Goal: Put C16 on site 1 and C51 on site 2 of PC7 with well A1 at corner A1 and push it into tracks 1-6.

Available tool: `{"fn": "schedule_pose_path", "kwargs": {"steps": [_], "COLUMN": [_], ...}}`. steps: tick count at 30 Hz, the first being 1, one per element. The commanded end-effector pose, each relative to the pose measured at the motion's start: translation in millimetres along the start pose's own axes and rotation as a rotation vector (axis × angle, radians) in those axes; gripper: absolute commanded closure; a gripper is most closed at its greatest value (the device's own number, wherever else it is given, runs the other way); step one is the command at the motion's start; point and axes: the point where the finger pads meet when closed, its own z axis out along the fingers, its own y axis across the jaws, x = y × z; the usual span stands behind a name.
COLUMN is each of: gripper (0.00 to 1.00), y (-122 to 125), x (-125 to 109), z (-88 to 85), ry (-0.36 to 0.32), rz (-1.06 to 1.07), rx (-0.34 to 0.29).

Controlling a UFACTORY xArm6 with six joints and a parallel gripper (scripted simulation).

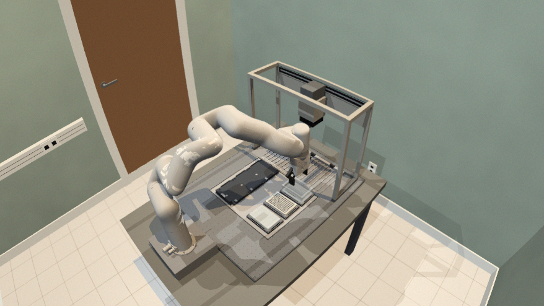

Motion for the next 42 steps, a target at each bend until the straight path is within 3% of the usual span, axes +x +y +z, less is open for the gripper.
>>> {"fn": "schedule_pose_path", "kwargs": {"steps": [1,13,42], "gripper": [0.0,0.0,0.0], "y": [1.5,1.6,1.6], "x": [-0.4,-0.4,-0.4], "z": [4.1,20.8,30.1], "ry": [-0.001,-0.001,-0.001], "rz": [0.0,0.0,0.0], "rx": [-0.005,-0.005,-0.005]}}
